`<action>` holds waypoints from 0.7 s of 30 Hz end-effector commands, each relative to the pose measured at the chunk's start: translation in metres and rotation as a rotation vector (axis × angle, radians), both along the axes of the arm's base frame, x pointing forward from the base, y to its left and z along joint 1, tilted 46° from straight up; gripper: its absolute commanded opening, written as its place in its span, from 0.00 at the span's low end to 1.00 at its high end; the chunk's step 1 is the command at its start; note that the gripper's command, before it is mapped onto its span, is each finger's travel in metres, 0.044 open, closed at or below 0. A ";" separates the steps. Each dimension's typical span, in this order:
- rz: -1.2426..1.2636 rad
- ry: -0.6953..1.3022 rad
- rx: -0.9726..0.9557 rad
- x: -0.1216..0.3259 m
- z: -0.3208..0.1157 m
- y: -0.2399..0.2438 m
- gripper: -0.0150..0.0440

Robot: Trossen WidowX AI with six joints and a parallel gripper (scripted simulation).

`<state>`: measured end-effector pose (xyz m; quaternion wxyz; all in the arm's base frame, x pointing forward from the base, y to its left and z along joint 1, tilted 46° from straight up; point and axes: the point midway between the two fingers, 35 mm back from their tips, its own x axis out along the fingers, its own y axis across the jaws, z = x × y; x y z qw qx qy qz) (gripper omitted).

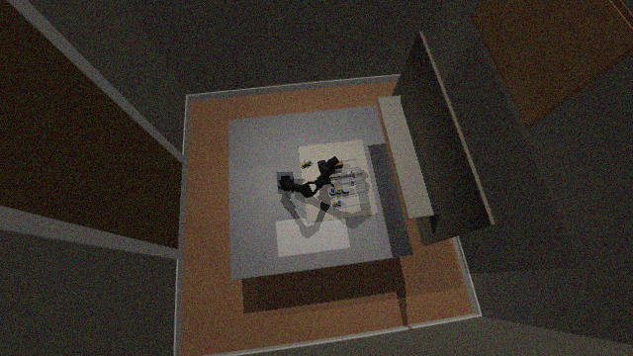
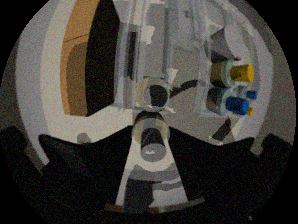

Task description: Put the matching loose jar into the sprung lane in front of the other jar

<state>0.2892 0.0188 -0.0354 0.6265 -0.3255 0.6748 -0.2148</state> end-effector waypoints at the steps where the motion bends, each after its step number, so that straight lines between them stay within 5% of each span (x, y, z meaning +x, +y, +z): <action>1: 0.007 -0.015 0.001 0.007 0.000 0.002 0.25; 21: 0.007 -0.015 0.001 0.014 -0.001 0.003 0.25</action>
